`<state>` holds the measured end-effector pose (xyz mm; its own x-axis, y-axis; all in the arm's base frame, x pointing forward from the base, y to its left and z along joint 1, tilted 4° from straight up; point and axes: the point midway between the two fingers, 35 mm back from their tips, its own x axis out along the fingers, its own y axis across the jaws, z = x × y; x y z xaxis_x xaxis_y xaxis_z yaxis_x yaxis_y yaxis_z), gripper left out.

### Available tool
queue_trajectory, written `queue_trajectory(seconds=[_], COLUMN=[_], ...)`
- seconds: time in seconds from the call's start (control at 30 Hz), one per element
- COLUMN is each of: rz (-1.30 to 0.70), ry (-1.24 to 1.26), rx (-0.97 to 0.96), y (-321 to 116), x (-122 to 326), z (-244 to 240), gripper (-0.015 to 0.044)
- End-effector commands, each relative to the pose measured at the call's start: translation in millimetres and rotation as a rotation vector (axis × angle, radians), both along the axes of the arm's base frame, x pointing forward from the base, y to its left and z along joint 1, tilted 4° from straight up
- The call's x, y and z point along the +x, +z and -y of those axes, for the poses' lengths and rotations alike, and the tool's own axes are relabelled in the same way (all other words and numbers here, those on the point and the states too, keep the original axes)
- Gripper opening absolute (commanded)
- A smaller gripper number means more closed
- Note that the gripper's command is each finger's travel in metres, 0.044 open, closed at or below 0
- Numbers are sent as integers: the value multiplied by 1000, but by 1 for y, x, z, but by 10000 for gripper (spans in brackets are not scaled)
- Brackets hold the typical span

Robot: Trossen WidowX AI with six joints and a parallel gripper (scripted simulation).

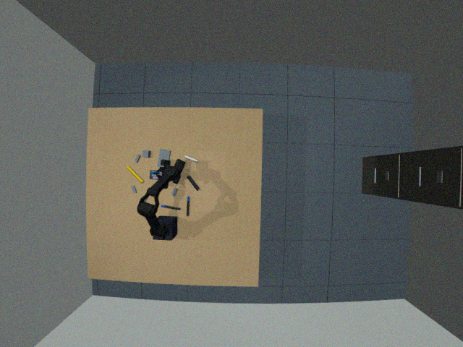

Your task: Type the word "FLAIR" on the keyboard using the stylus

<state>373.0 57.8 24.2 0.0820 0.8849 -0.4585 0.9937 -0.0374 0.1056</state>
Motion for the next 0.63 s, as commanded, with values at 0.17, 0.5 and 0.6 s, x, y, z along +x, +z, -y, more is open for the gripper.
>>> queue_trajectory(seconds=[0.17, 0.5, 0.6], rz=[-4, -6, -6], ry=[-1, -4, -4], rx=[-2, 0, 0], y=[33, 31, 31], x=[-5, -5, -5], z=[1, 1, 1], gripper=[81, 81, 81])
